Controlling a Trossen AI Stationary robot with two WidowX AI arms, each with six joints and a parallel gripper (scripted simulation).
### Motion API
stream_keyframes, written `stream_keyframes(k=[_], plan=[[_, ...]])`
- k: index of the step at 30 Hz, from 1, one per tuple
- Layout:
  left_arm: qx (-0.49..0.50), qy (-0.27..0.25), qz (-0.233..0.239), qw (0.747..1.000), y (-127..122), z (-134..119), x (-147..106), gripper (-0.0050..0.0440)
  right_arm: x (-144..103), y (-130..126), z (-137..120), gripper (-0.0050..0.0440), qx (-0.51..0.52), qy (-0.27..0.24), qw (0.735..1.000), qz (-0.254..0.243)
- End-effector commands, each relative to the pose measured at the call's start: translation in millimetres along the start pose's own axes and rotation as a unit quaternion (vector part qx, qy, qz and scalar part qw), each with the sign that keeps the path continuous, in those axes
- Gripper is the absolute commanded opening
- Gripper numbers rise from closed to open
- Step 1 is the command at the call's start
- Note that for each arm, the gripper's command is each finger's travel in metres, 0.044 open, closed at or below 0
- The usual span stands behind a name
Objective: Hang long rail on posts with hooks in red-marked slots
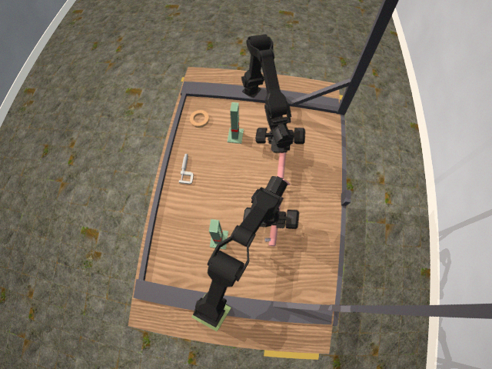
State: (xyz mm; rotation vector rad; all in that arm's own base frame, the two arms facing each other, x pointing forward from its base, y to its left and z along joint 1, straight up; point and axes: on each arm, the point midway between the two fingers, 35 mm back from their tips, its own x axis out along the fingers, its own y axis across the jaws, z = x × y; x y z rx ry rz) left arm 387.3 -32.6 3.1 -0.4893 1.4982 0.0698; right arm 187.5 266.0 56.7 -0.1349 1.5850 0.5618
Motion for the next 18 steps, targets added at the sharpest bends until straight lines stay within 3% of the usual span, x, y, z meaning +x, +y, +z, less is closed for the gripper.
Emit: stream_keyframes(k=[1, 5, 18], plan=[[0.003, -0.017, 0.021, 1.0, -12.6, 4.2, -20.0, -0.005, -12.8, 11.3, 3.4, -0.005, -0.005, -0.012, 1.0, -0.022], [0.002, -0.018, 0.041, 0.999, -14.5, 4.2, -20.8, -0.005, -14.5, 13.0, 3.3, -0.005, -0.006, -0.012, 0.999, -0.042], [0.002, -0.018, 0.041, 0.999, -14.5, 4.2, -20.8, -0.005, -14.5, 13.0, 3.3, -0.005, -0.006, -0.012, 0.999, -0.042]])
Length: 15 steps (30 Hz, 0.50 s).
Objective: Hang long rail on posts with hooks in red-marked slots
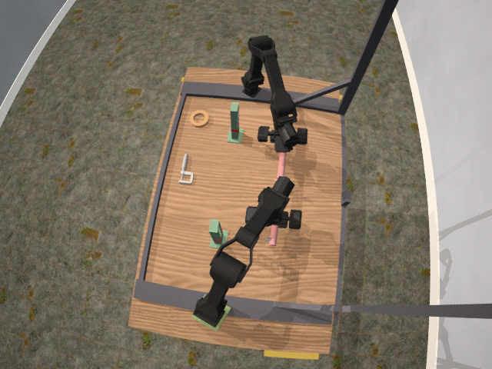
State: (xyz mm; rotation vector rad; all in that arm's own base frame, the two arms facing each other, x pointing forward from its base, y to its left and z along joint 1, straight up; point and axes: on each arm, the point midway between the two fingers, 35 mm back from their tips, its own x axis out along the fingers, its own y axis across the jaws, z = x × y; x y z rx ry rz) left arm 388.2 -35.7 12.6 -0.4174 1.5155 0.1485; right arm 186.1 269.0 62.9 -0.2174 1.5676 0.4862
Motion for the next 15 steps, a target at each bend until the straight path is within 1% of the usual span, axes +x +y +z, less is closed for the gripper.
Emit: stream_keyframes(k=[1, 4, 6, 12, 14, 15], plan=[[0.002, -0.015, -0.007, 1.0, -7.5, 4.5, -13.3, -0.005, -10.2, 7.1, 3.2, -0.005, -0.003, -0.012, 1.0, 0.009], [0.002, -0.015, -0.007, 1.0, -7.6, 4.5, -13.6, -0.005, -10.6, 7.0, 3.2, -0.005, -0.003, -0.012, 1.0, 0.009], [0.002, -0.015, 0.005, 1.0, -8.5, 4.5, -14.3, -0.005, -11.3, 7.7, 3.1, -0.005, -0.003, -0.012, 1.0, -0.004], [0.0, -0.016, 0.068, 0.998, -13.4, 4.2, -16.8, -0.005, -14.0, 11.4, 3.0, -0.005, -0.005, -0.012, 0.998, -0.067], [0.0, -0.016, 0.068, 0.998, -13.4, 4.2, -16.8, -0.005, -14.0, 11.4, 3.0, -0.005, -0.005, -0.012, 0.998, -0.067], [-0.001, -0.016, 0.079, 0.997, -14.3, 4.1, -17.2, -0.005, -14.5, 12.0, 2.9, -0.005, -0.005, -0.012, 0.997, -0.078]])
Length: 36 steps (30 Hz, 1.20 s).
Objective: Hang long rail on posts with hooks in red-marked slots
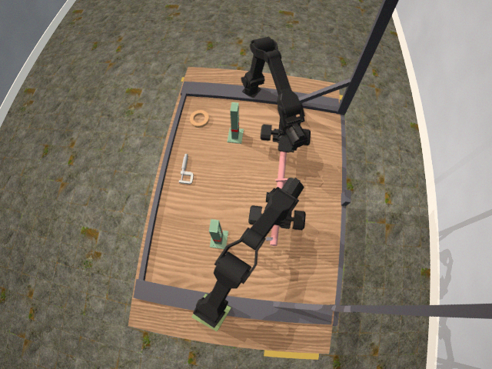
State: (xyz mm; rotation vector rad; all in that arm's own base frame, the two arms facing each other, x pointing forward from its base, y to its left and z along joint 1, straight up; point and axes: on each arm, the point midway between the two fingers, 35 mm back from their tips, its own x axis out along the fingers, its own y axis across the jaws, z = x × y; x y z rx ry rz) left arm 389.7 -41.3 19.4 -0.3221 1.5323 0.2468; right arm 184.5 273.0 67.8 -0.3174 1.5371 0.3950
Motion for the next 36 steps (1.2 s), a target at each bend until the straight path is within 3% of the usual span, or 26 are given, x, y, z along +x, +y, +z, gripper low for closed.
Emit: stream_keyframes(k=[1, 21, 28, 36], plan=[[-0.002, -0.011, 0.029, 1.0, -7, 5, -13, -0.005, -12, 6, 3, -0.005, -0.001, -0.009, 1.0, -0.028], [-0.006, -0.011, 0.168, 0.986, -16, 4, -18, -0.005, -18, 13, 2, -0.005, -0.005, -0.008, 0.985, -0.174], [-0.007, -0.011, 0.203, 0.979, -19, 4, -19, -0.005, -19, 14, 2, -0.005, -0.005, -0.008, 0.979, -0.202], [-0.007, -0.011, 0.204, 0.979, -19, 4, -19, -0.005, -19, 14, 2, -0.005, -0.005, -0.008, 0.979, -0.203]])
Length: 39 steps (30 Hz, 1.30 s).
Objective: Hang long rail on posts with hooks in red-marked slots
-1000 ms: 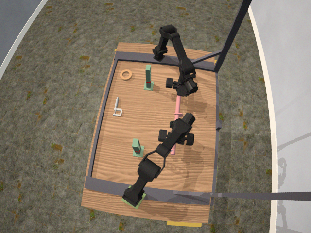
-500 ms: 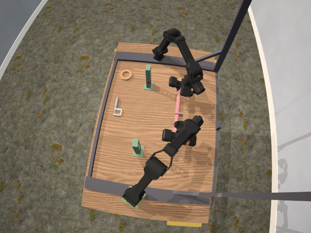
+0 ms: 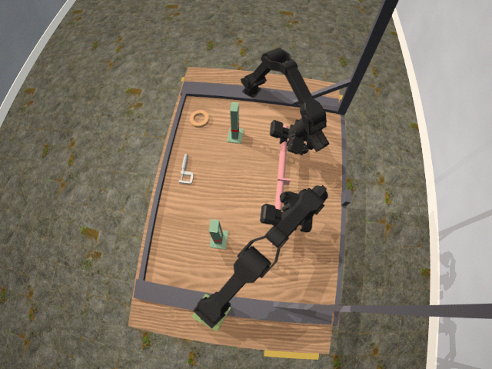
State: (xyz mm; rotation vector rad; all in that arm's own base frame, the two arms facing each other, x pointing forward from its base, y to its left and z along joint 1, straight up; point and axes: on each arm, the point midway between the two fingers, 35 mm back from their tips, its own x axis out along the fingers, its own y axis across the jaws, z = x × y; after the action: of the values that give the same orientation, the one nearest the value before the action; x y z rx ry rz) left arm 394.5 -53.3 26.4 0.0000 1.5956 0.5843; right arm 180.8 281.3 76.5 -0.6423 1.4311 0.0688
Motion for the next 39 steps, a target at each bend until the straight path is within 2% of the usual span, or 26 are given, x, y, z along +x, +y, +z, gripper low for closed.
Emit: stream_keyframes(k=[1, 14, 29, 39], plan=[[-0.006, -0.013, -0.006, 1.0, 0, 4, -14, -0.005, -12, 0, 2, -0.005, 0.004, -0.012, 1.0, 0.008], [-0.006, -0.013, -0.005, 1.0, 10, 3, -9, -0.005, -8, -9, 3, -0.005, 0.004, -0.012, 1.0, 0.007], [-0.006, -0.013, -0.003, 1.0, 53, -1, 12, -0.005, 11, -50, 6, -0.005, 0.004, -0.013, 1.0, 0.005], [-0.006, -0.013, -0.003, 1.0, 63, -2, 17, -0.005, 16, -63, 8, -0.005, 0.004, -0.013, 1.0, 0.005]])
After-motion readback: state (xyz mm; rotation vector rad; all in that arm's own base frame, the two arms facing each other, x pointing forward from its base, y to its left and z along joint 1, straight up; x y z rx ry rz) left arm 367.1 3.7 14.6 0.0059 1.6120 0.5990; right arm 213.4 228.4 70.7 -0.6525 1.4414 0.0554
